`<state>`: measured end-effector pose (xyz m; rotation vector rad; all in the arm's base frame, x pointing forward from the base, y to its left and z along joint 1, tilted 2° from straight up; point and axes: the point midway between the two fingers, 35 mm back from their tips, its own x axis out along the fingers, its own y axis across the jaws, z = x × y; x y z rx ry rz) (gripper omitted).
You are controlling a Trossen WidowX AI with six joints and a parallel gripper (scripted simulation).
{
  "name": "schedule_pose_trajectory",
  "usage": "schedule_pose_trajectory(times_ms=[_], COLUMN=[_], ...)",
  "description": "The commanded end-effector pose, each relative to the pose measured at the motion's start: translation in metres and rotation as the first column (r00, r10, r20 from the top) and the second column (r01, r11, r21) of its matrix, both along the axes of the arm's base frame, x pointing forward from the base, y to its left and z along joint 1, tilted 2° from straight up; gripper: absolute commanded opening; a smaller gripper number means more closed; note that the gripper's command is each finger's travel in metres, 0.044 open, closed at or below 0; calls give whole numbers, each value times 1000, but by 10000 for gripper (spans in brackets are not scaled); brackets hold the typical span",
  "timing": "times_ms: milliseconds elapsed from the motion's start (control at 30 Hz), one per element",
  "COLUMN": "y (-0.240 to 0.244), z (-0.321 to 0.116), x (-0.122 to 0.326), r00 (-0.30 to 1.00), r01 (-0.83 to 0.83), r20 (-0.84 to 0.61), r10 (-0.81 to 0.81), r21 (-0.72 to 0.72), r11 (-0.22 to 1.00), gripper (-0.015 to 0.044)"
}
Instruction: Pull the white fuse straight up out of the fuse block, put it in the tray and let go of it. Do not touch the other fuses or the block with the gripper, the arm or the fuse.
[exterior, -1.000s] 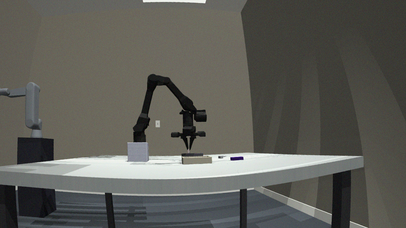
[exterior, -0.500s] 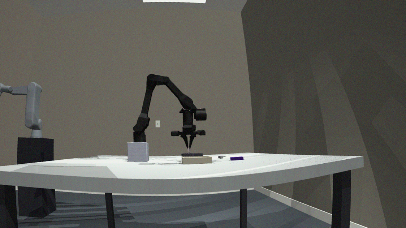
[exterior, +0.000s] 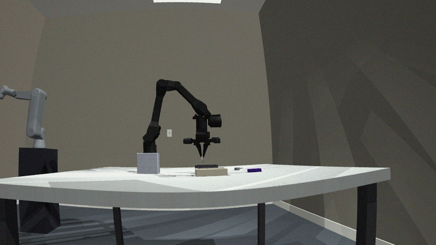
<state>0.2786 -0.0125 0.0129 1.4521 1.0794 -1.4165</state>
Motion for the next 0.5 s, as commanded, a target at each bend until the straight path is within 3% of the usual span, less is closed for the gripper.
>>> schedule_pose_trajectory(times_ms=[0, 267, 467], y=[0, -1, -29], z=[8, 15, 16], x=[2, 2, 11], r00=[1000, 1000, 1000], r01=[0, 0, 0], r20=[7, 7, 9], r10=[0, 0, 0], r21=[0, 0, -3], r11=[1000, 1000, 1000], gripper=[0, 0, 0])
